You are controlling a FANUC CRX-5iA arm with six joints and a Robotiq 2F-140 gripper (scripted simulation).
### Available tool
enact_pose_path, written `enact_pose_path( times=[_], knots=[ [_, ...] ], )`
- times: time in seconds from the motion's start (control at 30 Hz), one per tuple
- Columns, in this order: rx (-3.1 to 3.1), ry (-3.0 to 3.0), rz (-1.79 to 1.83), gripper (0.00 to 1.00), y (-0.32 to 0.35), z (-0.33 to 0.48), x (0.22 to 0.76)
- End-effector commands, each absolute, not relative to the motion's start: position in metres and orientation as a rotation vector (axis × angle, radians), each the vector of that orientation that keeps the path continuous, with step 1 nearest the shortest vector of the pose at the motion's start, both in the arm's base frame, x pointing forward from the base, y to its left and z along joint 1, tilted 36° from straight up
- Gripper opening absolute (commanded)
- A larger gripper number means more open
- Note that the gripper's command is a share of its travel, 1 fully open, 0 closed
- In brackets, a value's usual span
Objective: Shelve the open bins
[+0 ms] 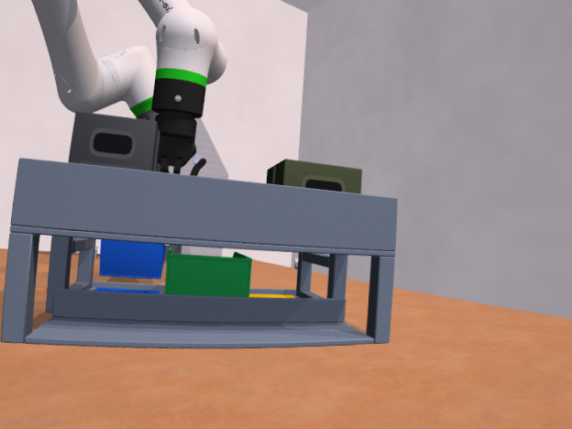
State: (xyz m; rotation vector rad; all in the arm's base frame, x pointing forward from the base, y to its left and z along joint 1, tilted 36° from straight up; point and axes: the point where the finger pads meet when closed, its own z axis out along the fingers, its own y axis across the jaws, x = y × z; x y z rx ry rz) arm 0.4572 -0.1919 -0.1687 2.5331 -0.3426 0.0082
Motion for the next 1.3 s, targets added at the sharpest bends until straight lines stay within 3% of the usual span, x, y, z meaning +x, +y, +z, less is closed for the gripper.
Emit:
enact_pose_path(
  times=[0.0, 1.27],
  knots=[
    [2.533, -0.343, 0.008, 0.0, -0.1917, -0.1687, 0.4573],
    [2.533, -0.343, 0.008, 0.0, -0.1924, -0.1676, 0.4621]
  ],
)
